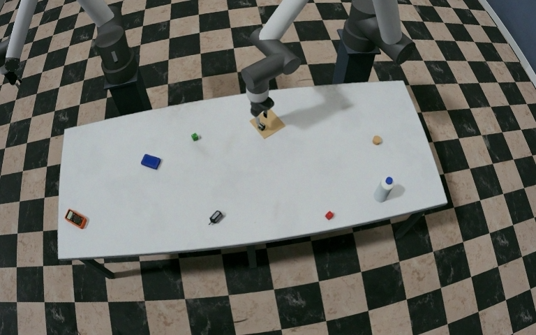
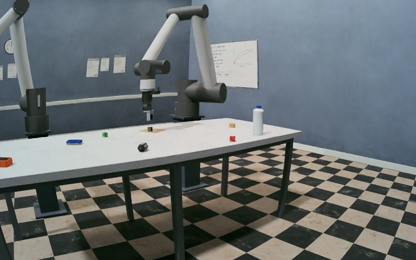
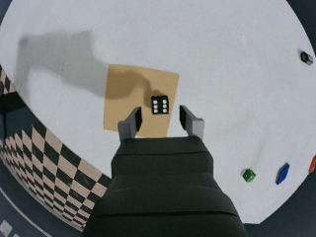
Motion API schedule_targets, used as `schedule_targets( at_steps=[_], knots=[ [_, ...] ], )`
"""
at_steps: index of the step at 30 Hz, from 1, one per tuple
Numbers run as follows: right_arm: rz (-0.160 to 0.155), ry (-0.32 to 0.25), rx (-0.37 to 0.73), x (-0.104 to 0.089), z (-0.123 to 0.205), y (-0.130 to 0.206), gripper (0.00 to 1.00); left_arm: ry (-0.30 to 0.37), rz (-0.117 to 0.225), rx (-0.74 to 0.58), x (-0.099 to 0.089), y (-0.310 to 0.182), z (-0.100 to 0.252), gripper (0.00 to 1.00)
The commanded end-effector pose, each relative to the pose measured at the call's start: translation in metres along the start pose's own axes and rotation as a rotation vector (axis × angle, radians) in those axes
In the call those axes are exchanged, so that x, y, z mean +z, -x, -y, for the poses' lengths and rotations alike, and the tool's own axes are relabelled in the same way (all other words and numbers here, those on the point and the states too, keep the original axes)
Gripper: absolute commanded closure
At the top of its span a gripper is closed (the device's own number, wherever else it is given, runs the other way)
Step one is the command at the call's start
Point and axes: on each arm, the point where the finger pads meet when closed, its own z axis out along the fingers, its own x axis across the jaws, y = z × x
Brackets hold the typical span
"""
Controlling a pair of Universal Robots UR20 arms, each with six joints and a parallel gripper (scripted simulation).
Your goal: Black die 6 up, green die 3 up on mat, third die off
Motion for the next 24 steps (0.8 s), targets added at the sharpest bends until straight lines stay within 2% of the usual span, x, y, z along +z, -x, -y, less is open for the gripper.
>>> schedule_targets(
  at_steps=[1, 6, 10, 12, 15, 24],
  knots=[
    [0.0, 0.001, 0.0, -0.001, 0.0, 0.0, 0.0, 0.0, -0.001, -0.001, -0.001, -0.001, 0.0, 0.0],
    [0.0, 0.001, 0.0, -0.001, 0.0, 0.0, 0.0, 0.001, -0.001, -0.046, -0.001, -0.005, -0.003, 0.0],
    [0.0, 0.001, 0.0, -0.001, 0.0, 0.0, 0.0, 0.001, -0.001, -0.158, -0.002, -0.014, -0.009, 0.0],
    [0.0, 0.001, 0.0, -0.001, 0.0, 0.0, 0.0, 0.001, -0.001, -0.158, -0.002, -0.014, -0.009, 0.0],
    [0.0, 0.001, 0.0, -0.001, 0.0, 0.0, 0.0, 0.001, -0.001, -0.29, -0.003, -0.026, -0.018, 0.0],
    [0.0, 0.001, 0.0, -0.001, 0.0, 0.0, 0.0, 0.001, -0.001, -0.514, -0.004, -0.045, -0.033, 0.0]
  ],
)
